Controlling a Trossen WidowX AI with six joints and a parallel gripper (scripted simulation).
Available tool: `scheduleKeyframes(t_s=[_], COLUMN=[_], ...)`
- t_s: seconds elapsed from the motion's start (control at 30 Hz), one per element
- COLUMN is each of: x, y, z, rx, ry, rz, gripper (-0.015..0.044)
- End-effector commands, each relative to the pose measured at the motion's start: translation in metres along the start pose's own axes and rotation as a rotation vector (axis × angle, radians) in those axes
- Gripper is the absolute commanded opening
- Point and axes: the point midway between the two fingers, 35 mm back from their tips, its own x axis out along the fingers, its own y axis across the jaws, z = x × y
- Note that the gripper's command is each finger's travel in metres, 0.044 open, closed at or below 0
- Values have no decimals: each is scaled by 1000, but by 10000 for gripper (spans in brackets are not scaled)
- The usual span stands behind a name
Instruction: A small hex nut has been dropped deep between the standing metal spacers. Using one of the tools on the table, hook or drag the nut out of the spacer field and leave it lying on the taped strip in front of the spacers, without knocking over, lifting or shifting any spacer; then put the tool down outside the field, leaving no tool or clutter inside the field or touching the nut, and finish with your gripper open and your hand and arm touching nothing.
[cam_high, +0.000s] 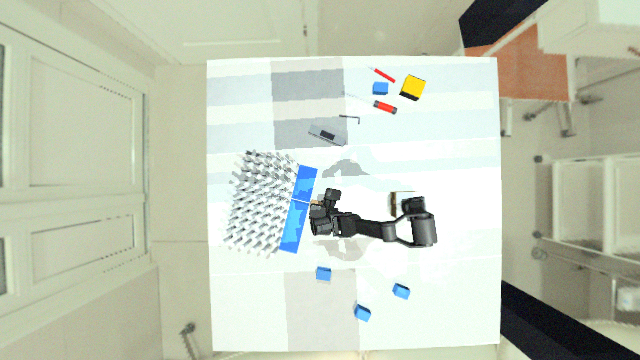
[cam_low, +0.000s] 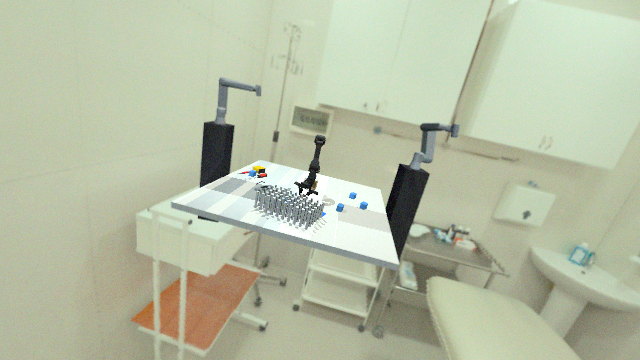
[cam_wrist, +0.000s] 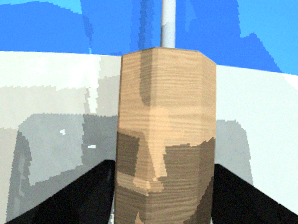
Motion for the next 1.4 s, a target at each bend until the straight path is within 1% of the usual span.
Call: scheduleKeyframes(t_s=[0.0, 1.37], x=[-2, -12], y=[0, 0], z=[-3, -27], rx=[3, 3], ry=[-3, 0], rz=[-2, -2], gripper=[0, 0])
